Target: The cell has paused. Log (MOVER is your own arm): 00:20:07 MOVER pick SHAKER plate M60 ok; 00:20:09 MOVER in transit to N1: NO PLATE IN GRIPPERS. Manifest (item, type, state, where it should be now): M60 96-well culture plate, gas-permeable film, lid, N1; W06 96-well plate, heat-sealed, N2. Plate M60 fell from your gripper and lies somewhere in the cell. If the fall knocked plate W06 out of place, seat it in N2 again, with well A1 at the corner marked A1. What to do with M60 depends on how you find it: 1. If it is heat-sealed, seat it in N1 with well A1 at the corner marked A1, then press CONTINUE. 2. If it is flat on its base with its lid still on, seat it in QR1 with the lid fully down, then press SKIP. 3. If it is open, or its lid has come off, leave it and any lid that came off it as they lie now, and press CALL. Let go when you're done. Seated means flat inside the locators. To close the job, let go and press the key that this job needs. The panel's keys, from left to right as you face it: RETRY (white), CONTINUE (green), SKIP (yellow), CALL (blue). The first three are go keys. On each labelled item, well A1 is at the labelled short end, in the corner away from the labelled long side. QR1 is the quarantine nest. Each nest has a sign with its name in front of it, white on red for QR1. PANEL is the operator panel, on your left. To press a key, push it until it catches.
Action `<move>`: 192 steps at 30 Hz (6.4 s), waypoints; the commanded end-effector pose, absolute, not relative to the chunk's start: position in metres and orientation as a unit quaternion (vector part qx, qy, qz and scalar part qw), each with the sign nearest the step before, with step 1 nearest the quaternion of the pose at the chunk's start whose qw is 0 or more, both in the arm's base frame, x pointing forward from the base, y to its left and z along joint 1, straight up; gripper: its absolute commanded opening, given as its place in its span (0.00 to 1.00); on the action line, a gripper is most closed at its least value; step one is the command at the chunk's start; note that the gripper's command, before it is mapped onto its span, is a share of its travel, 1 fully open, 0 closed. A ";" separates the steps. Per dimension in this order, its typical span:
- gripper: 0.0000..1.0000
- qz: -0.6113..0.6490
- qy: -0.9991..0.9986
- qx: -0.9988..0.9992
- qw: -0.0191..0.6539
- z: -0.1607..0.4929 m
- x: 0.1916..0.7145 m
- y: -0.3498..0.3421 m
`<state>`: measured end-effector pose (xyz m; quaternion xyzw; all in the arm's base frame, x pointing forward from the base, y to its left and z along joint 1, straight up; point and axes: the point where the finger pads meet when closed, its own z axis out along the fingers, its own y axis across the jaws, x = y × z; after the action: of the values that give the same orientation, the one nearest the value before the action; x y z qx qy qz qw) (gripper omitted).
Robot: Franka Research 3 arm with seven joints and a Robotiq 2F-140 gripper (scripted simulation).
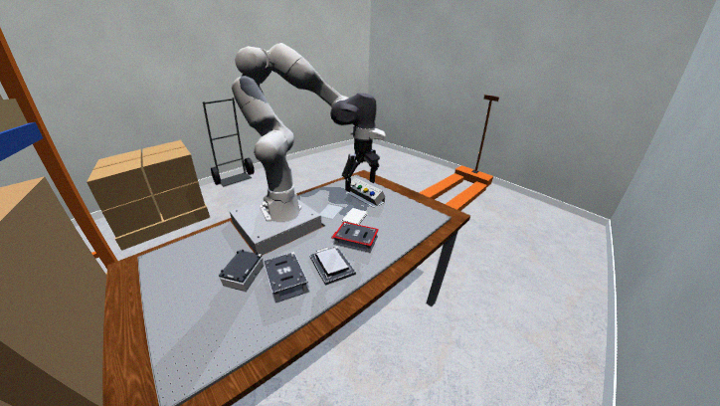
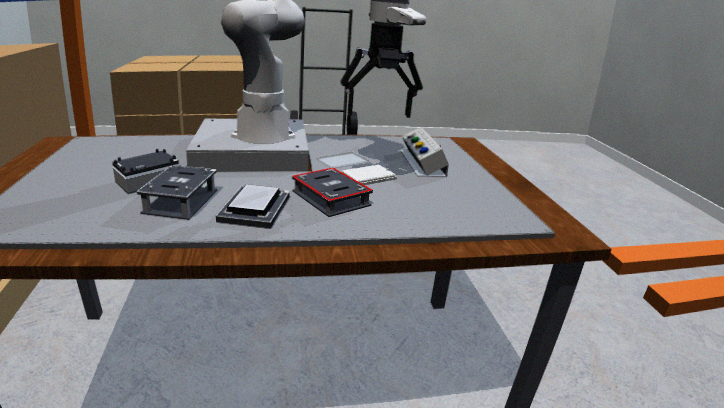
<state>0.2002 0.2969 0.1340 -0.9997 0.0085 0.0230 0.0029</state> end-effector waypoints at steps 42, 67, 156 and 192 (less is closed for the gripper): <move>0.10 0.001 -0.007 -1.000 0.004 0.106 0.177 0.286; 0.10 0.001 -0.093 -0.996 0.004 0.108 0.173 0.300; 0.10 -0.056 -0.699 -0.711 0.057 0.106 0.134 0.398; 0.10 -0.095 -0.695 -0.707 0.095 0.105 0.134 0.389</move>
<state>0.1333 0.3870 0.1032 -0.7107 -0.6918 -0.0887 0.0917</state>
